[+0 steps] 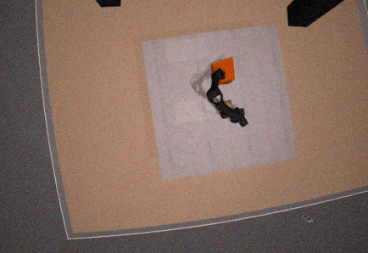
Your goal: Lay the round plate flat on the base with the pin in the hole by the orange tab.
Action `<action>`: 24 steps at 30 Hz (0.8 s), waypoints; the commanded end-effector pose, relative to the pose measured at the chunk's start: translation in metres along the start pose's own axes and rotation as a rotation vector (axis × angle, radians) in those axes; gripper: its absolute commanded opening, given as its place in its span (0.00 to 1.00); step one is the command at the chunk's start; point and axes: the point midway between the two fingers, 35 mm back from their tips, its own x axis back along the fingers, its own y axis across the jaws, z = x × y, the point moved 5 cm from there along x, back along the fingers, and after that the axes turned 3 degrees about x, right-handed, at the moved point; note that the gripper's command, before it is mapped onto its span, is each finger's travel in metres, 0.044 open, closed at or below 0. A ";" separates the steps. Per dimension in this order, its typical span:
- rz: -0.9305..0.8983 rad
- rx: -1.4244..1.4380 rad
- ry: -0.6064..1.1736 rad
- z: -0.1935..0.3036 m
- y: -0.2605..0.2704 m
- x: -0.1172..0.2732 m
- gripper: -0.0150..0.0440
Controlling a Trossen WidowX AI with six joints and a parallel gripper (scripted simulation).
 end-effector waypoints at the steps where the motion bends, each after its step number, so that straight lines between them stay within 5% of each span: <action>1: 0.008 0.000 0.001 -0.001 -0.007 0.000 0.25; 24: 0.010 0.000 0.002 0.004 -0.034 0.002 0.25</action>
